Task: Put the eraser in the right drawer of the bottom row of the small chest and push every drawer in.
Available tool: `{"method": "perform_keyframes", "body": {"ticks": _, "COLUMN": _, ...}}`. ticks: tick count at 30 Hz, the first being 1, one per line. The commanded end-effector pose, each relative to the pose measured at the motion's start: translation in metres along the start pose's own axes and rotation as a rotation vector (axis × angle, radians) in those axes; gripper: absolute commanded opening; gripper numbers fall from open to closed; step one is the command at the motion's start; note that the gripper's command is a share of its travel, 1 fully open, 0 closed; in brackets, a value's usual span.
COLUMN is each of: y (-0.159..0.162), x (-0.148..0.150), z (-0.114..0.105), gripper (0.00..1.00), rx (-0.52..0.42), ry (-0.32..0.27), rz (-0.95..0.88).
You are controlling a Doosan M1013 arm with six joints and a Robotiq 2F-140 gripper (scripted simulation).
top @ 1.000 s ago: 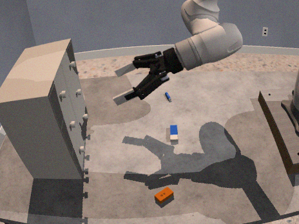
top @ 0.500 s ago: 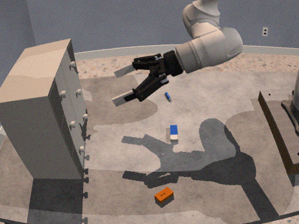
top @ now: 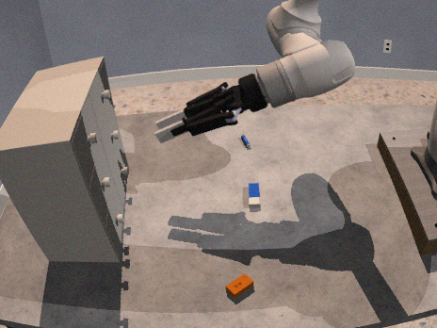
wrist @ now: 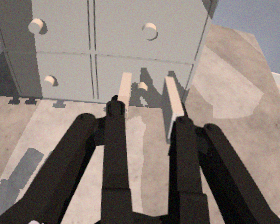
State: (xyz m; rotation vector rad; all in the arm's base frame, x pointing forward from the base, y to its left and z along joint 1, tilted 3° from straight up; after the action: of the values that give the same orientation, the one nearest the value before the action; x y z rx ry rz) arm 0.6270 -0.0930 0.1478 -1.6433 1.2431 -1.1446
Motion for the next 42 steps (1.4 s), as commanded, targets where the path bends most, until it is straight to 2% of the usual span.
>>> {"method": "perform_keyframes", "body": {"ticks": 1, "y": 0.0, "x": 0.0, "z": 0.0, "gripper": 0.2, "rx": 0.0, "ry": 0.0, "rz": 0.0}}
{"method": "perform_keyframes", "body": {"ticks": 9, "y": 0.001, "x": 0.0, "z": 0.001, "gripper": 0.2, "rx": 0.0, "ry": 0.0, "rz": 0.0}}
{"method": "perform_keyframes", "body": {"ticks": 17, "y": 0.009, "x": -0.002, "z": 0.012, "gripper": 0.2, "rx": 0.0, "ry": 0.0, "rz": 0.0}}
{"method": "perform_keyframes", "body": {"ticks": 32, "y": 0.057, "x": -0.011, "z": 0.078, "gripper": 0.2, "rx": 0.0, "ry": 0.0, "rz": 0.0}}
{"method": "perform_keyframes", "body": {"ticks": 42, "y": 0.07, "x": -0.014, "z": 0.095, "gripper": 0.2, "rx": 0.0, "ry": 0.0, "rz": 0.0}}
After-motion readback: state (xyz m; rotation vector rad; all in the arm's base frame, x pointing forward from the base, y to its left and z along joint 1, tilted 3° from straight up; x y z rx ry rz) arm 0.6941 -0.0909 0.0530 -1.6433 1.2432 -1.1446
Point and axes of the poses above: the point where the finger pads meet when closed, its own z axis out along the fingers, its own x axis across the jaws, y = z × x, the point moved 5 cm from there along -z, back along the fingers, and after that the axes turned 11 degrees about -z, right-handed, at the moved point
